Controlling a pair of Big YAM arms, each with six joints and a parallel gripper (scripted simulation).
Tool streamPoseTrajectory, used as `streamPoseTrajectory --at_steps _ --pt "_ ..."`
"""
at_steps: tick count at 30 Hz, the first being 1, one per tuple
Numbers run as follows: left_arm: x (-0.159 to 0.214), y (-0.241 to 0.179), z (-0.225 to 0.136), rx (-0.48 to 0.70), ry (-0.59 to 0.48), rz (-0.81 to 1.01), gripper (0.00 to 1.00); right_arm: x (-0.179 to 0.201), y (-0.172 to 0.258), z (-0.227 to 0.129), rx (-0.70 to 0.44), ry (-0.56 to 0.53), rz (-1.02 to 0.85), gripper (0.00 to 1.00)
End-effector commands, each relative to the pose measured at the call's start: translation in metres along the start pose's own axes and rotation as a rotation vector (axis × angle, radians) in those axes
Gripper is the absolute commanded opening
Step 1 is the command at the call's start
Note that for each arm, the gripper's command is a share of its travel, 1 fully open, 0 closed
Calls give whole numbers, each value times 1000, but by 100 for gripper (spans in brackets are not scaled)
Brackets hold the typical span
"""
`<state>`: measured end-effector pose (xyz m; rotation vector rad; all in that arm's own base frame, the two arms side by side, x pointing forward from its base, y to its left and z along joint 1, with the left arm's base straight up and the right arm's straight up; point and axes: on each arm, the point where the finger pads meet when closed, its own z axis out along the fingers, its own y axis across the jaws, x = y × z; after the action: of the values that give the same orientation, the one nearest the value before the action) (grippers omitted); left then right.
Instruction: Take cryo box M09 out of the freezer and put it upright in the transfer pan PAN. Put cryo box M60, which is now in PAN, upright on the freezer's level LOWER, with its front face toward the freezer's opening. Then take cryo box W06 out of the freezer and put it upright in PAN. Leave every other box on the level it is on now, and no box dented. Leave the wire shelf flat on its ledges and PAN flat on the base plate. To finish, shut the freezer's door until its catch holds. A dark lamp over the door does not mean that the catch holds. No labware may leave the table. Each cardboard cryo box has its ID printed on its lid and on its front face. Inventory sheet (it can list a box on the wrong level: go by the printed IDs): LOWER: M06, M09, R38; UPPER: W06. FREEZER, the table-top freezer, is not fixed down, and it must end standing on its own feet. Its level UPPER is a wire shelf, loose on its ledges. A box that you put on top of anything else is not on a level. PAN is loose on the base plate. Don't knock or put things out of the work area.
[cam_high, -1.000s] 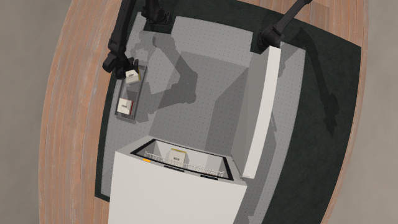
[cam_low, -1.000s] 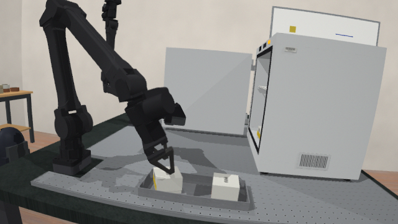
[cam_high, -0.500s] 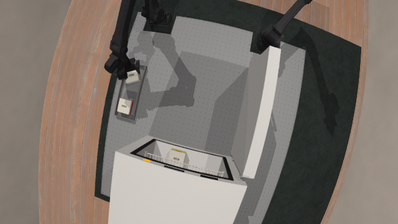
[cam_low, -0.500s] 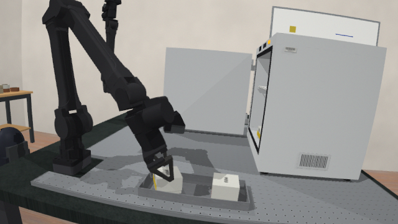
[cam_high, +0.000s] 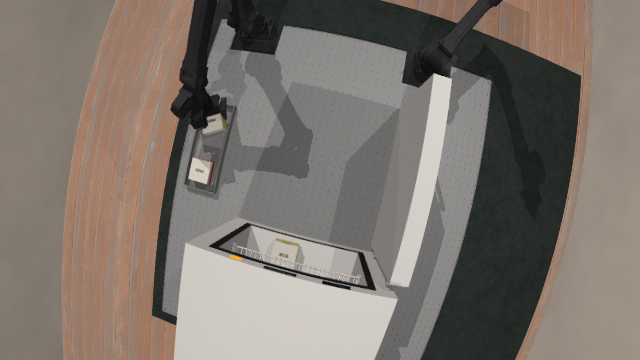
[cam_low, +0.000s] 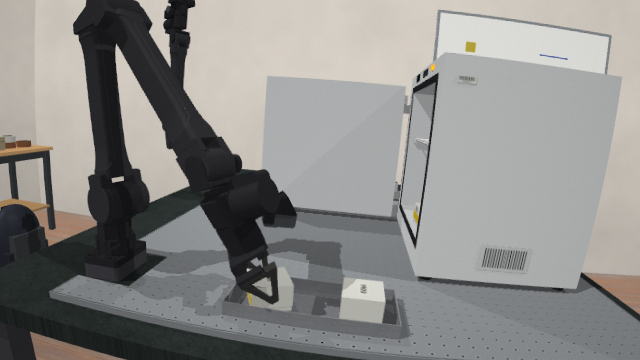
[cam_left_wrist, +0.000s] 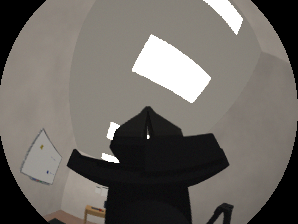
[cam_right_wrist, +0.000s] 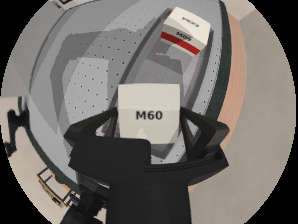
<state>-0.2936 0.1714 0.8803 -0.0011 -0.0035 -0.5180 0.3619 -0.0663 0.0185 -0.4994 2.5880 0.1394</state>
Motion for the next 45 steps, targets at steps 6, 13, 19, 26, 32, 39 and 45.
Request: streamPoseTrajectory --at_steps 6,13,19,26,32,39,45 --pt "17 0 4 0 33 -11 0 -30 -17 -9 21 -35 -15 77" --pt "17 0 4 0 33 -11 0 -23 -13 -9 23 -36 -16 77" --pt "17 0 4 0 33 -11 0 -23 -13 -9 23 -36 -16 77" --pt "17 0 4 0 33 -11 0 -23 -13 -9 23 -36 -16 77" --pt "17 0 4 0 33 -11 0 -23 -13 -9 23 -36 -16 77" --pt "17 0 4 0 33 -11 0 -42 -18 -28 39 -59 -25 77" --pt "17 0 4 0 33 -11 0 -46 -18 -36 38 -57 -24 77"
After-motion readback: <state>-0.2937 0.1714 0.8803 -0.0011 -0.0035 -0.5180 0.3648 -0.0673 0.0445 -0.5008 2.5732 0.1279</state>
